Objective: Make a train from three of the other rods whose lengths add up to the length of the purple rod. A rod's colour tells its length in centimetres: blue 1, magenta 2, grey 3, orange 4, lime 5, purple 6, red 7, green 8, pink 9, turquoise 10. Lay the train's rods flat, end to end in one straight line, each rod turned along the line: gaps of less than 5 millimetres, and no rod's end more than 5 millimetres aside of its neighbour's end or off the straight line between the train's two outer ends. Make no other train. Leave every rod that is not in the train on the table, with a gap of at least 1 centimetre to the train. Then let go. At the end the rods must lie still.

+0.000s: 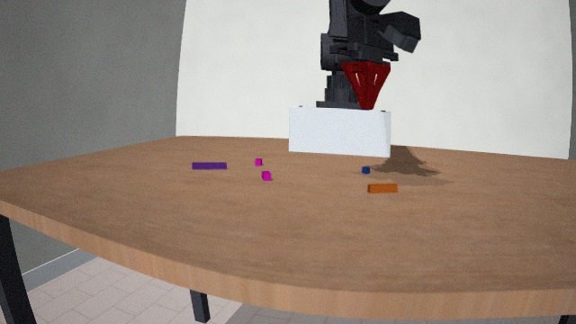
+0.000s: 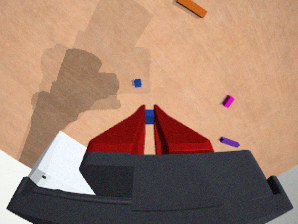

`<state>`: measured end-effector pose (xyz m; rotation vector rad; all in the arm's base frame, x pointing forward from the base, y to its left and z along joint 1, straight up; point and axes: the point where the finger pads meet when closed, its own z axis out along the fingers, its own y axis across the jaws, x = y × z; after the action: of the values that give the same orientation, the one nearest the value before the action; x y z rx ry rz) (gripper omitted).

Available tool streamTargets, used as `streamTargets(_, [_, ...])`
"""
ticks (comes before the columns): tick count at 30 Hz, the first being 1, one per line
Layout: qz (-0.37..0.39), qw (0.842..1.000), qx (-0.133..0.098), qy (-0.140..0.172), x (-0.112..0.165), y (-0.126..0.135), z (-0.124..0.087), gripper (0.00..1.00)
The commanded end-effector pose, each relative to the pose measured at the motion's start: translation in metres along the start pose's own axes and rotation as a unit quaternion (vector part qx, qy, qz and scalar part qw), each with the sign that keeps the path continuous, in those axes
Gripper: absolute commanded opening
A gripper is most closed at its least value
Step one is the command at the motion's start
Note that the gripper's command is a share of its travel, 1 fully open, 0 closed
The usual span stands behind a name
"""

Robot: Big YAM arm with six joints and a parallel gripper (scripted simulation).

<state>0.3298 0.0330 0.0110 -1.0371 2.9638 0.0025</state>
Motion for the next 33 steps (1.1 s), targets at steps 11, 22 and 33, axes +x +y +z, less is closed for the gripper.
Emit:
streamTargets(11, [-0.071,0.997,0.006,-0.010,-0.005,0.011,-0.003,0.04])
streamTargets(22, [-0.072,0.997,0.001,-0.003,-0.001,0.015,0.008,0.04])
streamTargets(33, [-0.073,0.997,0.001,-0.003,0.000,0.015,0.041,0.04])
